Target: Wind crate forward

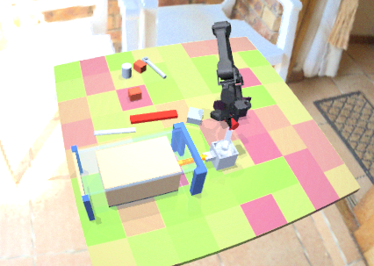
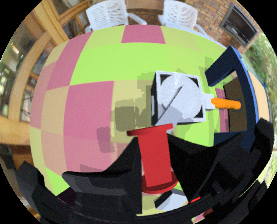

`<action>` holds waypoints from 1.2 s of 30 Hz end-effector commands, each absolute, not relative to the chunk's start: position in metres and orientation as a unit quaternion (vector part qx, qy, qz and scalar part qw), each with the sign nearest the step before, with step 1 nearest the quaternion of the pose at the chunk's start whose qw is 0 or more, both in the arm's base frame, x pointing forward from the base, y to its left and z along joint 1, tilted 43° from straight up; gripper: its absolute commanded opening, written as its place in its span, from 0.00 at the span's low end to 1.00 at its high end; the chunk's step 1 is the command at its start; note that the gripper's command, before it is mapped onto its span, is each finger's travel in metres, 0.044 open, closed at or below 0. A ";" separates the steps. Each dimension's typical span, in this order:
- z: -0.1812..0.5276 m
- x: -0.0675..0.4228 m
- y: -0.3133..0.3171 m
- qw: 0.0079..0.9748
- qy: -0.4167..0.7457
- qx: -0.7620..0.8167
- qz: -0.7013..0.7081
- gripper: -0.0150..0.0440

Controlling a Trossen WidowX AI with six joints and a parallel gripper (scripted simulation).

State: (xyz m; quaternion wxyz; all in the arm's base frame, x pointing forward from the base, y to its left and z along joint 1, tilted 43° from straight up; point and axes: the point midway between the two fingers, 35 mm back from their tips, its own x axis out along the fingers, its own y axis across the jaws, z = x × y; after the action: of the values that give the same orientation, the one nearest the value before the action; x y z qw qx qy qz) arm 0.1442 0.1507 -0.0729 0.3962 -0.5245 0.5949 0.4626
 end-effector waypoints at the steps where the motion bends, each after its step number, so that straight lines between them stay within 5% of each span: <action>1: -0.068 0.158 0.140 0.399 0.596 -0.537 0.444 0.25; 36: -0.061 0.208 0.125 0.399 0.596 -0.538 0.443 0.25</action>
State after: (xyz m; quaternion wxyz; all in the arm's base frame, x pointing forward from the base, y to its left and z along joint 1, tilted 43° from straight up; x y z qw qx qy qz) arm 0.1885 0.1299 -0.0610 0.3915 -0.5237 0.5989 0.4624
